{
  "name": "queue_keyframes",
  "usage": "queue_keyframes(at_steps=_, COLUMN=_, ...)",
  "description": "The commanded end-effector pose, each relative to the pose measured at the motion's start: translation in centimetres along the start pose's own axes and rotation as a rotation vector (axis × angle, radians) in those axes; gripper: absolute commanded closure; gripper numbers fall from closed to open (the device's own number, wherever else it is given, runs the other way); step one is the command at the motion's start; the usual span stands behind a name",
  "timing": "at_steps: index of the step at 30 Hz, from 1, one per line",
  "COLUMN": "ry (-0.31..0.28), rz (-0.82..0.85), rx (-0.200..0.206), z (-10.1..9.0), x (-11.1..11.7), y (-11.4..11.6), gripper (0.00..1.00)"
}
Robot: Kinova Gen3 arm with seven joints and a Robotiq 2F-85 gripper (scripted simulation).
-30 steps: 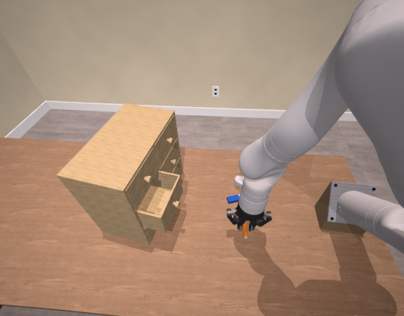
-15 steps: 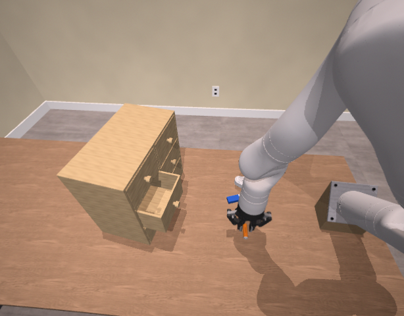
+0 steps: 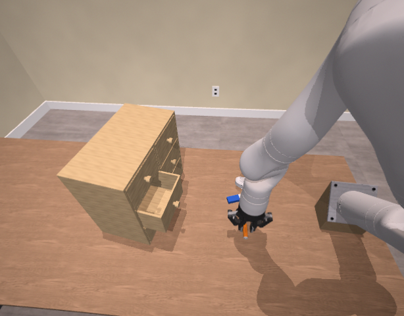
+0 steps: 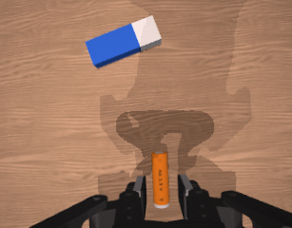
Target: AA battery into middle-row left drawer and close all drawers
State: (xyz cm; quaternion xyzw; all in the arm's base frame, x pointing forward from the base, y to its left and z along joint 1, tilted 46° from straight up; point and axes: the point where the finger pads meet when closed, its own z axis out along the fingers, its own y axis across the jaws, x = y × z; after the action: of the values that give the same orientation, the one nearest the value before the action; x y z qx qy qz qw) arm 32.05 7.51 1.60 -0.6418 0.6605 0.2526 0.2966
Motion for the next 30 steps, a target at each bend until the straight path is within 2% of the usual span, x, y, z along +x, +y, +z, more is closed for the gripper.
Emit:
queue_keyframes(at_steps=1, ry=0.004, rz=-0.004, rx=0.002, z=0.03, x=0.12, y=0.12, gripper=0.71)
queue_keyframes(at_steps=30, ry=0.006, rz=-0.005, rx=0.007, z=-0.03, x=0.35, y=-0.28, gripper=0.71)
